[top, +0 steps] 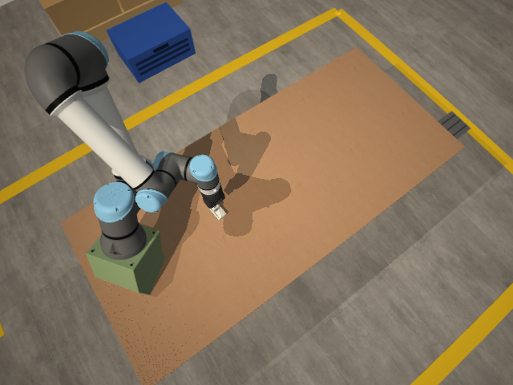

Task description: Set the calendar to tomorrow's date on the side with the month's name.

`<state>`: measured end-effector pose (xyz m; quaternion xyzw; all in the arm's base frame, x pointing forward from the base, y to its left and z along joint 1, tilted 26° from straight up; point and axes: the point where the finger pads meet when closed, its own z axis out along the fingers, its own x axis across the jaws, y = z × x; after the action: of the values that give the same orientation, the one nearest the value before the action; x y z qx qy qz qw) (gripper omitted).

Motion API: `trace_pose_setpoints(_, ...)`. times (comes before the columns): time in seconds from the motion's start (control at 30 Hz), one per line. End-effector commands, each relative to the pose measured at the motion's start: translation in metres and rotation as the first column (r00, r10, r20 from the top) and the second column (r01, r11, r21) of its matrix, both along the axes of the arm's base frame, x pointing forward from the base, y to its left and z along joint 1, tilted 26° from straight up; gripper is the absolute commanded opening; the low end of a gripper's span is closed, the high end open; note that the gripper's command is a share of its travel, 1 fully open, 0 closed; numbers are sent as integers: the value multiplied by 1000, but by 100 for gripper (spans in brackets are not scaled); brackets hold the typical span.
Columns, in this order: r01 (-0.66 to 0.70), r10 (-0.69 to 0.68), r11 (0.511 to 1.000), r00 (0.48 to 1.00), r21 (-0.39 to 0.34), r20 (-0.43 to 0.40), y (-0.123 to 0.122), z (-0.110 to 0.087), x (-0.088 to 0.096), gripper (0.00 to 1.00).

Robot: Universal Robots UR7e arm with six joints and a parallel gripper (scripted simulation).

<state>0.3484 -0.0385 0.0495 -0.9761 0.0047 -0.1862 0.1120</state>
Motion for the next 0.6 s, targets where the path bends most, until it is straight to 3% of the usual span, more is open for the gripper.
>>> trace_pose_setpoints(0.0,-27,27,1000,1000,8,13,-21,-6,4,57)
trace_pose_setpoints(0.57,-29,29,1000,1000,10,11,-20,-8,3,57)
